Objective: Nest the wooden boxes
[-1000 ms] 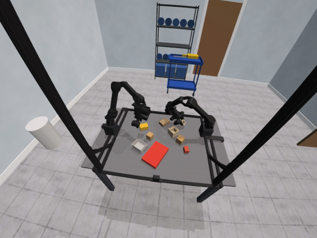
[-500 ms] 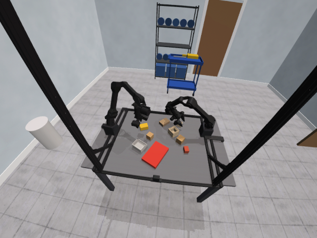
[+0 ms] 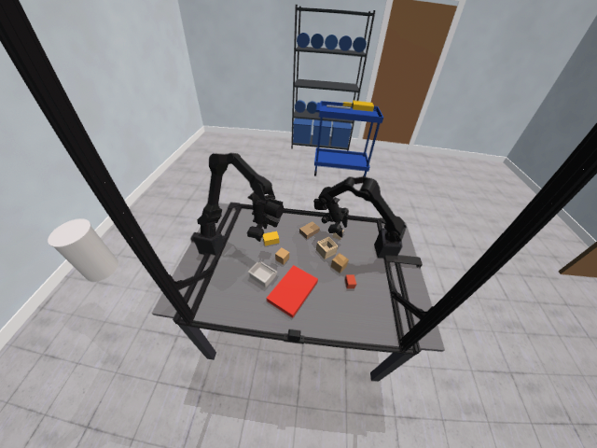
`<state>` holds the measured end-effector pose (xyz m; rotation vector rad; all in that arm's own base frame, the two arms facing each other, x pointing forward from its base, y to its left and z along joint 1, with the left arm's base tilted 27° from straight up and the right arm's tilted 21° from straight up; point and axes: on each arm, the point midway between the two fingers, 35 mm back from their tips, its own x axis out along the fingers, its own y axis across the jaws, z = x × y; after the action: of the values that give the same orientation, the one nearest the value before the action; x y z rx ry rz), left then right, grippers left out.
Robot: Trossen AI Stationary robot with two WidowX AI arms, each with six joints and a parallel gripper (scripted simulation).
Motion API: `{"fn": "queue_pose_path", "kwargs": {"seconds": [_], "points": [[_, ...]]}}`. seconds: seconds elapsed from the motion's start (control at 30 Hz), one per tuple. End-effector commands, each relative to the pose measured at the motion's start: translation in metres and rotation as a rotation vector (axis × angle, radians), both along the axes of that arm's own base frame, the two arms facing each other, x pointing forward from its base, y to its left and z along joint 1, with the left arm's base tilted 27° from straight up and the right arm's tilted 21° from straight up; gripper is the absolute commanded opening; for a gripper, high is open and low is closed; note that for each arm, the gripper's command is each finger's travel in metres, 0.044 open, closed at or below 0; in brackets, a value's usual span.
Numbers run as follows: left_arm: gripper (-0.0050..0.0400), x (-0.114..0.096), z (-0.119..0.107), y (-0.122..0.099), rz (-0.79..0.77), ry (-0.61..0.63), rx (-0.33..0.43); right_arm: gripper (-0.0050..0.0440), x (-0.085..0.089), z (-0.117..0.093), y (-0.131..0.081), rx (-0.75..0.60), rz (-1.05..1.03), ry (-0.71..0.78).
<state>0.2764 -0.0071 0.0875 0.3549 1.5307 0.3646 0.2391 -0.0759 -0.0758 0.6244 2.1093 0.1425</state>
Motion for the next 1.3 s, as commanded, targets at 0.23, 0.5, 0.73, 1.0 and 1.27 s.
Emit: {"fn": "queue_pose_path", "kwargs": {"seconds": [0.23,0.5,0.73,1.0,1.27], "points": [[0.04,0.0,0.0,0.0,0.002,0.001,-0.002,0.04,0.008,0.022,-0.011,-0.164,-0.15,-0.383],[0.04,0.0,0.0,0.0,0.002,0.001,-0.002,0.04,0.011,0.026,-0.014,-0.194,-0.171,-0.456],[0.04,0.0,0.0,0.0,0.002,0.001,-0.002,0.04,0.011,0.026,-0.014,-0.194,-0.171,-0.456],[0.04,0.0,0.0,0.0,0.002,0.001,-0.002,0.04,0.011,0.026,-0.014,-0.194,-0.171,-0.456],[0.04,0.0,0.0,0.0,0.002,0.001,-0.002,0.04,0.011,0.026,-0.014,-0.194,-0.171,-0.456]]}}
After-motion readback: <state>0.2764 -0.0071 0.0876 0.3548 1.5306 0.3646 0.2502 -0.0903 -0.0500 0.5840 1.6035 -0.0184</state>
